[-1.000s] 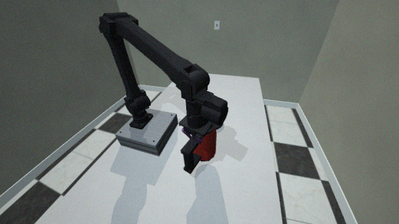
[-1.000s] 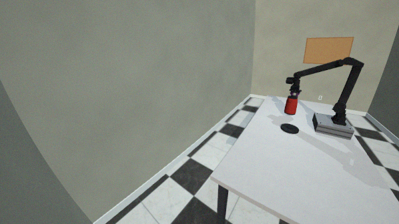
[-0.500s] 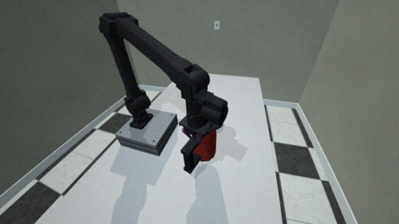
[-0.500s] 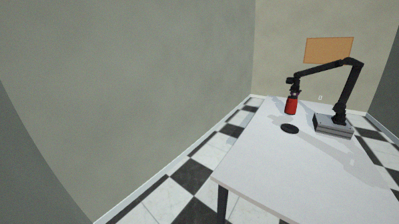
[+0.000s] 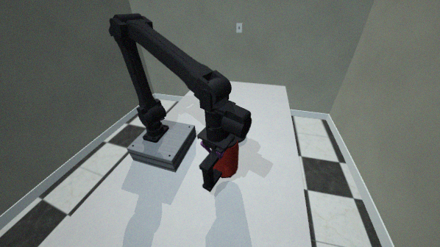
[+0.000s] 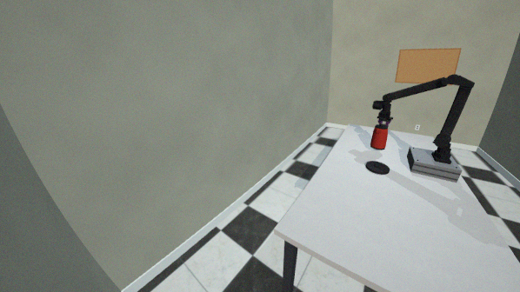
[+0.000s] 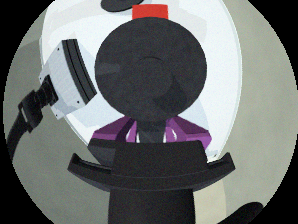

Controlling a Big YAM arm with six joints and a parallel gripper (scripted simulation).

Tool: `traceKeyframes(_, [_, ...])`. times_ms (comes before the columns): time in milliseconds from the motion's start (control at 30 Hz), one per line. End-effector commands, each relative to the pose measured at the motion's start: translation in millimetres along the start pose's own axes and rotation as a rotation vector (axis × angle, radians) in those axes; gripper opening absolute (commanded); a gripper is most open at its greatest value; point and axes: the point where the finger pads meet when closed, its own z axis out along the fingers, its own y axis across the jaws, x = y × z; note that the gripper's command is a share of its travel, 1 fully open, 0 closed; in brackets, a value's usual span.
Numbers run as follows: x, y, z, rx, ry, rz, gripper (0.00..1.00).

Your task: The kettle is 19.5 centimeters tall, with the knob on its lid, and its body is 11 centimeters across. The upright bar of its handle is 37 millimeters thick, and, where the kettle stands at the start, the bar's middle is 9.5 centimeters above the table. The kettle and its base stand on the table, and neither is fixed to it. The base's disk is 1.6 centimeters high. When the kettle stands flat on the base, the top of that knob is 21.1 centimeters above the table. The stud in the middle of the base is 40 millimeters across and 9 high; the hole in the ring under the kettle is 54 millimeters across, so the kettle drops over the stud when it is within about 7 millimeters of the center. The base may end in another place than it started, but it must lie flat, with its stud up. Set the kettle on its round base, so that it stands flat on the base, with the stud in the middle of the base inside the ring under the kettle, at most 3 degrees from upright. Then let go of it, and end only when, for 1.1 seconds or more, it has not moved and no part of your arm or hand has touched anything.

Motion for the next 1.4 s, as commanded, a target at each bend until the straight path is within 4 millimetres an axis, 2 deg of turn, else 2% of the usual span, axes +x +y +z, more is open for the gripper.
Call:
traceKeyframes(0, [1.2,-28.7,-35.9,0.09,0.0,-0.008,0.0])
traceKeyframes(833, [1.8,-31.2,-39.6,0.12,0.003,-0.009,0.0])
traceKeyframes(867, [1.9,-30.1,-38.5,0.119,0.003,-0.009,0.0])
traceKeyframes(933, [0.8,-8.5,-15.7,0.064,-0.002,-0.007,0.0])
traceKeyframes(1000, [1.0,-7.7,-14.8,0.064,-0.001,-0.007,0.0])
traceKeyframes(1100, [1.5,-15.9,-25.8,0.083,0.0,-0.007,0.0])
traceKeyframes(1367, [1.6,-15.9,-25.8,0.083,0.0,-0.006,0.0])
